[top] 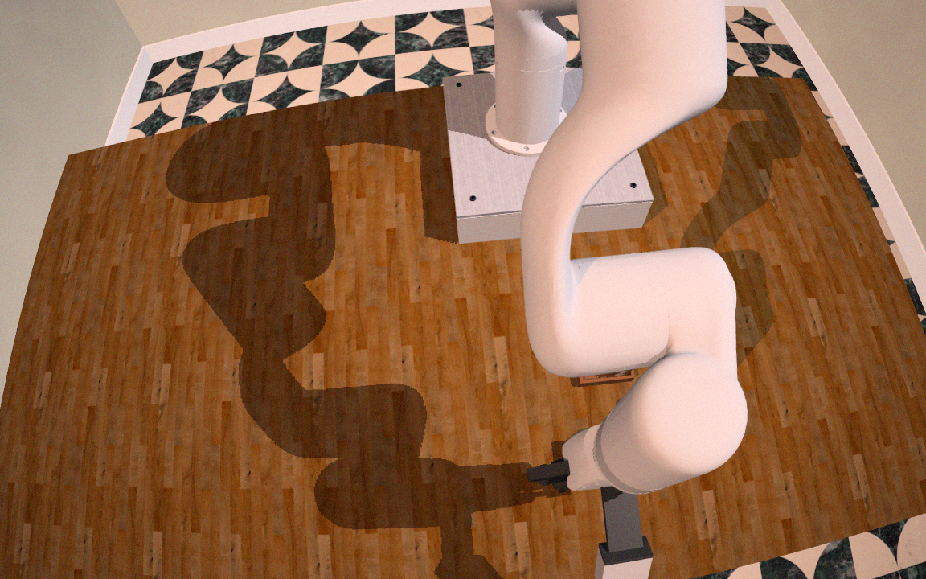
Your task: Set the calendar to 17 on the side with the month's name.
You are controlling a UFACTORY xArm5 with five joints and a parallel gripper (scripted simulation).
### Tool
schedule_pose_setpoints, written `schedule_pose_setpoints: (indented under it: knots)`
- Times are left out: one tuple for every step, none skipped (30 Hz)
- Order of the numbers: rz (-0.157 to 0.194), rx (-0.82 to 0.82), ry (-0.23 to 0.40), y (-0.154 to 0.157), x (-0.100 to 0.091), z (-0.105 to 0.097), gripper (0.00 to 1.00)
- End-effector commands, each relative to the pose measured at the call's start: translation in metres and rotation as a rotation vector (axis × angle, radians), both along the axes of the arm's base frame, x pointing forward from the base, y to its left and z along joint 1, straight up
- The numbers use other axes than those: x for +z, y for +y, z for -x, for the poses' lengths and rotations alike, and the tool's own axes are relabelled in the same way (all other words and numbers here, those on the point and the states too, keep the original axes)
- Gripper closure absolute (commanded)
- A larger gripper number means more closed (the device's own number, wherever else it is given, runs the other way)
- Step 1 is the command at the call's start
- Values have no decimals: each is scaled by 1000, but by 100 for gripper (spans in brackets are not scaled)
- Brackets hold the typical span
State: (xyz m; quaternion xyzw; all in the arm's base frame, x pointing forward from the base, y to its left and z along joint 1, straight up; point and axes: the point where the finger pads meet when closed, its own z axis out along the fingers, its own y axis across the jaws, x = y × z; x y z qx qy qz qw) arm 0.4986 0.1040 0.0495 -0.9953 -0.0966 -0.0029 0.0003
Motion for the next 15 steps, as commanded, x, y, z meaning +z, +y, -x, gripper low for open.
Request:
schedule_pose_setpoints:
  knots:
    - [1,-3,6,4,-1,-15,0]
    - [1,-3,6,4,-3,-15,0]
    - [1,-3,6,4,-5,-15,0]
    - [1,-3,6,4,-8,-15,0]
    - [1,-3,6,4,-12,-15,0]
    - [1,-3,6,4,-16,-15,0]
    - [1,-3,6,4,-16,-15,0]
    - [1,-3,6,4,-16,-15,0]
    - [1,-3,6,4,-20,-15,0]
    - [1,-3,6,4,-25,-15,0]
    - [1,-3,6,4,-29,-15,0]
    - [1,-3,6,4,-34,-15,0]
    - [1,-3,6,4,-39,-15,0]
    - [1,-3,6,4,-43,-15,0]
    - [1,-3,6,4,-47,-15,0]
